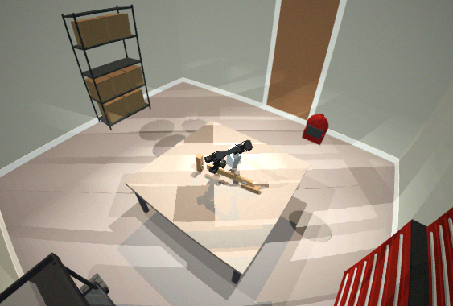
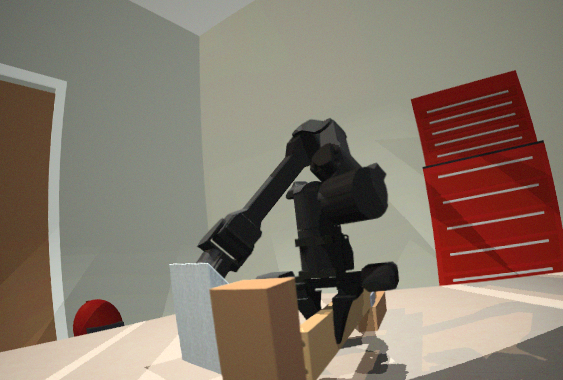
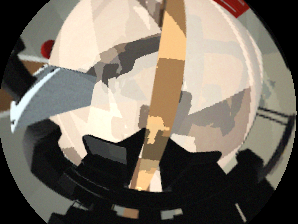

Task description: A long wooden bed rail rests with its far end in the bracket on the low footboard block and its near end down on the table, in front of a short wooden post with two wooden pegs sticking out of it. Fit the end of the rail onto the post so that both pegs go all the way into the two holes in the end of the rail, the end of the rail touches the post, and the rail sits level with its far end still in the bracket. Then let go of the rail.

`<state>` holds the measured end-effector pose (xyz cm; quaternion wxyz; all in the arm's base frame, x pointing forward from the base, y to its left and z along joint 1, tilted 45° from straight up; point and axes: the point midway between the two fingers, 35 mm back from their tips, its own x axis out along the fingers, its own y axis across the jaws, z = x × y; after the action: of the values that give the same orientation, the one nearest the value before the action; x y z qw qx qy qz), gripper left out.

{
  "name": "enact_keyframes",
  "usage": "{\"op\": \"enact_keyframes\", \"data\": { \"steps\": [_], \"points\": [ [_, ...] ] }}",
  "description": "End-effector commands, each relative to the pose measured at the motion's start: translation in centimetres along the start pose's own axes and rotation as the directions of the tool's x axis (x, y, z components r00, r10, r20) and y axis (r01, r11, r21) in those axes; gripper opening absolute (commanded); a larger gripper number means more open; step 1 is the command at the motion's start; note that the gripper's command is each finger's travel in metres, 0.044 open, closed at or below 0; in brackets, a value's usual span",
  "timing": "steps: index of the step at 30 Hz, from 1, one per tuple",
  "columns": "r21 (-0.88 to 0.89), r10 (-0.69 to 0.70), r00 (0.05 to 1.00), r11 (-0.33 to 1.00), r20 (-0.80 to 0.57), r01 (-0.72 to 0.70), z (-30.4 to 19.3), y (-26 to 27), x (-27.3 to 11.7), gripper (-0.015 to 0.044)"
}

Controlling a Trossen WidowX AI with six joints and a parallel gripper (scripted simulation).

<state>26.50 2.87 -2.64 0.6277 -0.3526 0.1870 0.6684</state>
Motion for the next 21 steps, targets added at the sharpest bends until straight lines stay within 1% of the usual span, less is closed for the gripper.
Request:
{"op": "enact_keyframes", "data": {
  "steps": [1,21],
  "points": [
    [0.000,-0.006,1.000,1.000,-0.004,0.006,-0.30,-0.12,-0.25,0.0000],
    [0.000,-0.007,1.000,1.000,-0.004,0.007,-0.82,-0.16,-0.15,0.0000]
  ]
}}
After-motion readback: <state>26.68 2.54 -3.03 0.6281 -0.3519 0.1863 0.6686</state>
